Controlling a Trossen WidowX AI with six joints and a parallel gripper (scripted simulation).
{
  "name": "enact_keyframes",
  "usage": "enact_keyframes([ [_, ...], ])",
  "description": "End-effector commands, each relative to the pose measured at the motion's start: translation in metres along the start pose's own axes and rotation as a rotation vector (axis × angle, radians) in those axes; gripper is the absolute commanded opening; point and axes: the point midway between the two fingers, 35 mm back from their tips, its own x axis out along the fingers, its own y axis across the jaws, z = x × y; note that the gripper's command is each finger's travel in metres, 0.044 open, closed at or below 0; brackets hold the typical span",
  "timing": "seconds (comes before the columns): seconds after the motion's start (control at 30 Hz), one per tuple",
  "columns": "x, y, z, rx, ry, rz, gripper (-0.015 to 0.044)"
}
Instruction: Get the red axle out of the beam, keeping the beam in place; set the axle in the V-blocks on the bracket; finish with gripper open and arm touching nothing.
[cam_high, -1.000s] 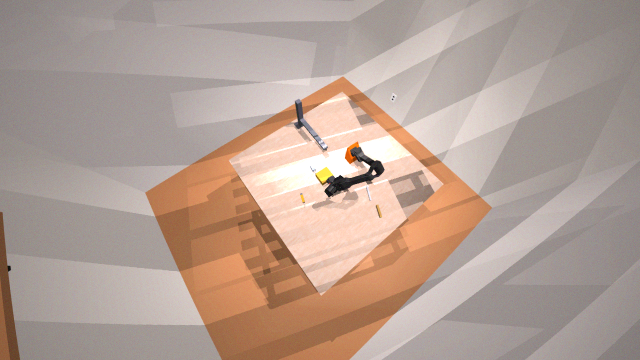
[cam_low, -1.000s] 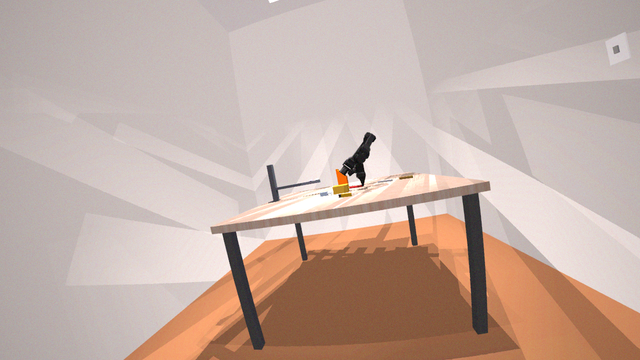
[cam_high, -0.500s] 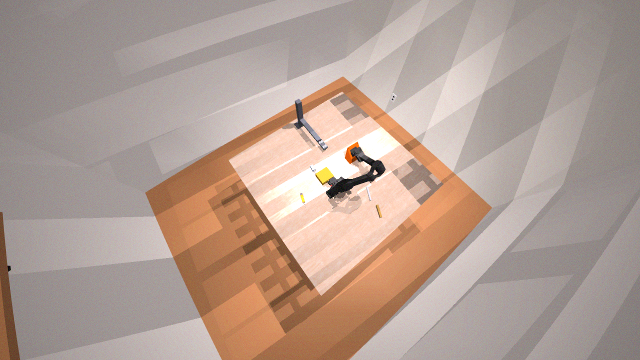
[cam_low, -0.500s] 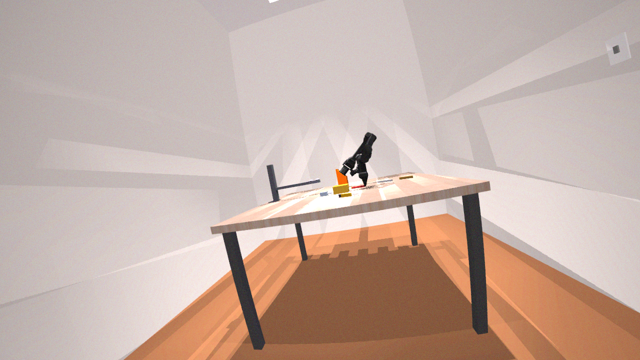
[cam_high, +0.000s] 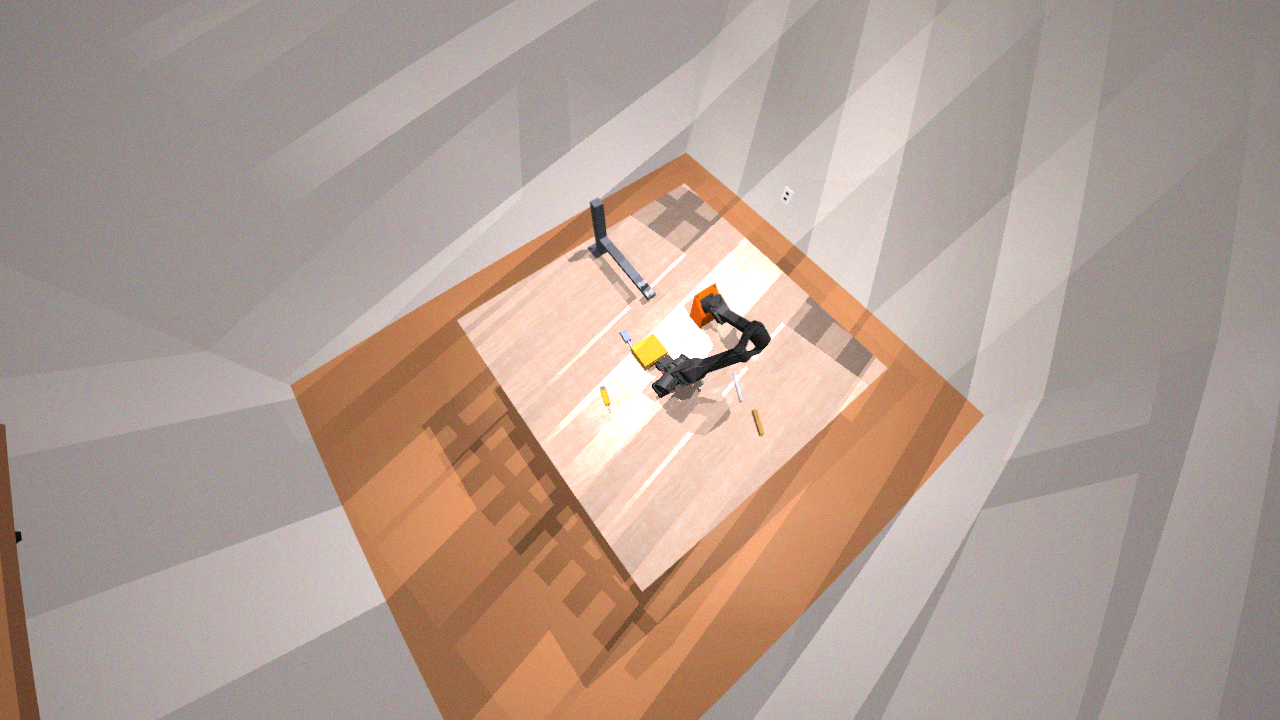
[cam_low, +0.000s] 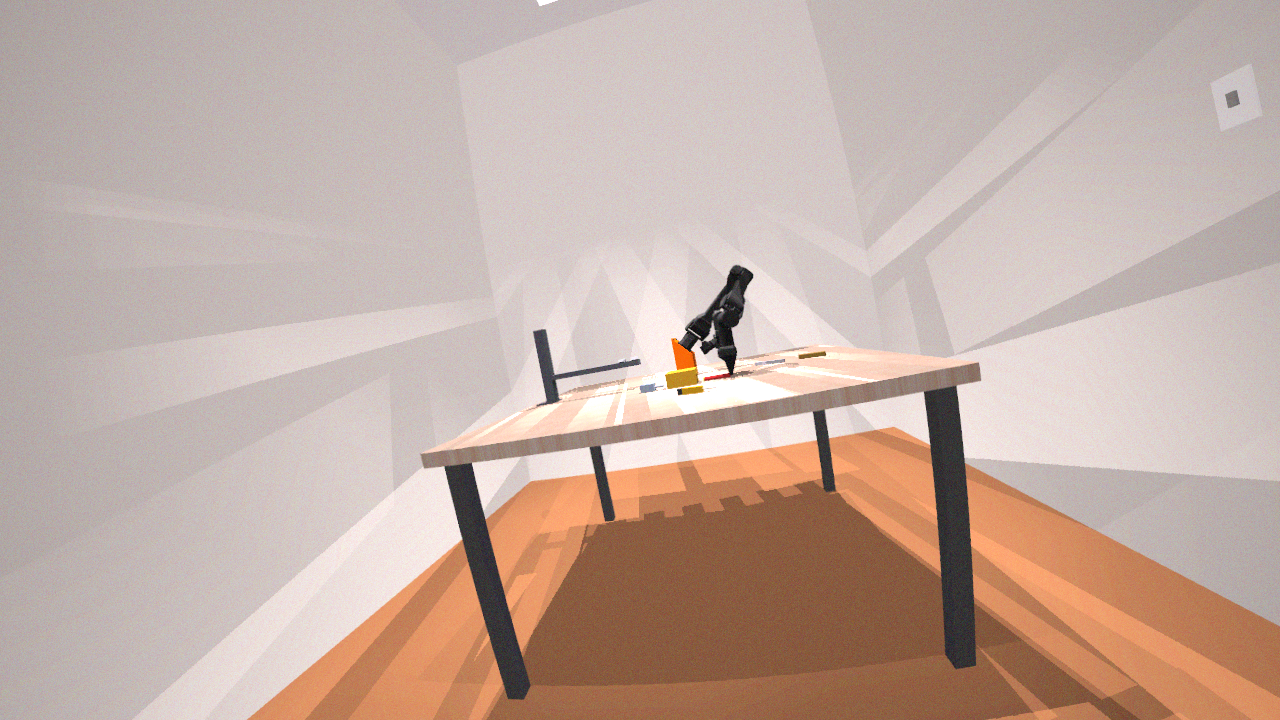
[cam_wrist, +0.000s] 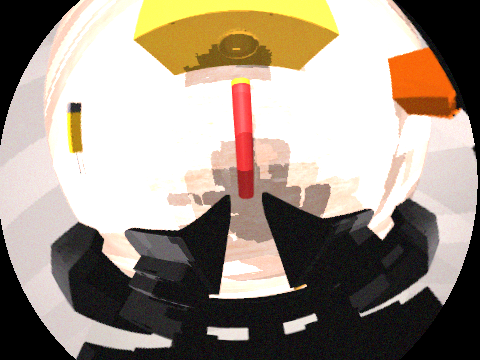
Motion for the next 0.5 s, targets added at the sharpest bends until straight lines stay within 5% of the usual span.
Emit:
enact_keyframes([
  [0.0, 0.000, 0.000, 0.000, -0.002, 0.000, -0.001, 0.0263],
  [0.23, -0.013, 0.000, 0.000, 0.005, -0.003, 0.003, 0.0440],
  [0.47, -0.025, 0.000, 0.000, 0.005, -0.004, 0.003, 0.0440],
])
